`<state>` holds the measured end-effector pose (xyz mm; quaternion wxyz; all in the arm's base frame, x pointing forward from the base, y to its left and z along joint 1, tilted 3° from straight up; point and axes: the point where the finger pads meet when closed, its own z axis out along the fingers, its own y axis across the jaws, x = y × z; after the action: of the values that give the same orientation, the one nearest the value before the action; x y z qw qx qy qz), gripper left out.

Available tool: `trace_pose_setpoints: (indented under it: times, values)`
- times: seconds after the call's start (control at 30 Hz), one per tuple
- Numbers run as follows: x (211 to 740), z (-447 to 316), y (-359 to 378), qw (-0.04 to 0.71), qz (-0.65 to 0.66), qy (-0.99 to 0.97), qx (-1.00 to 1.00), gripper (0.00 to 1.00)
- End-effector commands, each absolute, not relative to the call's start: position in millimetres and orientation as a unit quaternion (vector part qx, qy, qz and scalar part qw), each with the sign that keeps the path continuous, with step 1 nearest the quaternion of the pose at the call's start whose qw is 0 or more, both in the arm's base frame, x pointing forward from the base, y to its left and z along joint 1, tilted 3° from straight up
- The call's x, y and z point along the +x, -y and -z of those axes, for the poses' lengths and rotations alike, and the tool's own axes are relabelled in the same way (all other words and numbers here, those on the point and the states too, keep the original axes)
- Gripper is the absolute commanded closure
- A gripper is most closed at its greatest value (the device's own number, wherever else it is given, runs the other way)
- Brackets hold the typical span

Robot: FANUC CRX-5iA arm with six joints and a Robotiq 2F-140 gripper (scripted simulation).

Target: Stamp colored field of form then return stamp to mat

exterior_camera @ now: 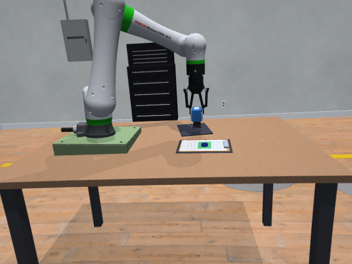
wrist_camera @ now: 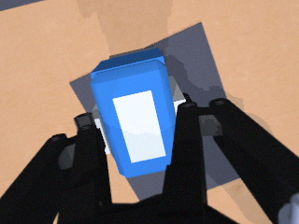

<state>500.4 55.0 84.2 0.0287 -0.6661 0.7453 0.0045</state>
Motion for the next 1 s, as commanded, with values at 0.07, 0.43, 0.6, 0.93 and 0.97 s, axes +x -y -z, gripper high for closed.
trace_pose_setpoints:
  times: [0.07,0.43,0.6,0.93,0.97]
  values:
    - [488,-88,-139,0.027,0.001,-0.747,-0.664,0.8]
    - [488,-89,-157,0.027,0.001,-0.747,-0.664,0.8]
    - [488,-89,-159,0.027,0.001,-0.747,-0.664,0.8]
    - [488,-89,-147,0.027,0.001,-0.747,-0.664,0.8]
    - [488,-89,-143,0.027,0.001,-0.747,-0.664,0.8]
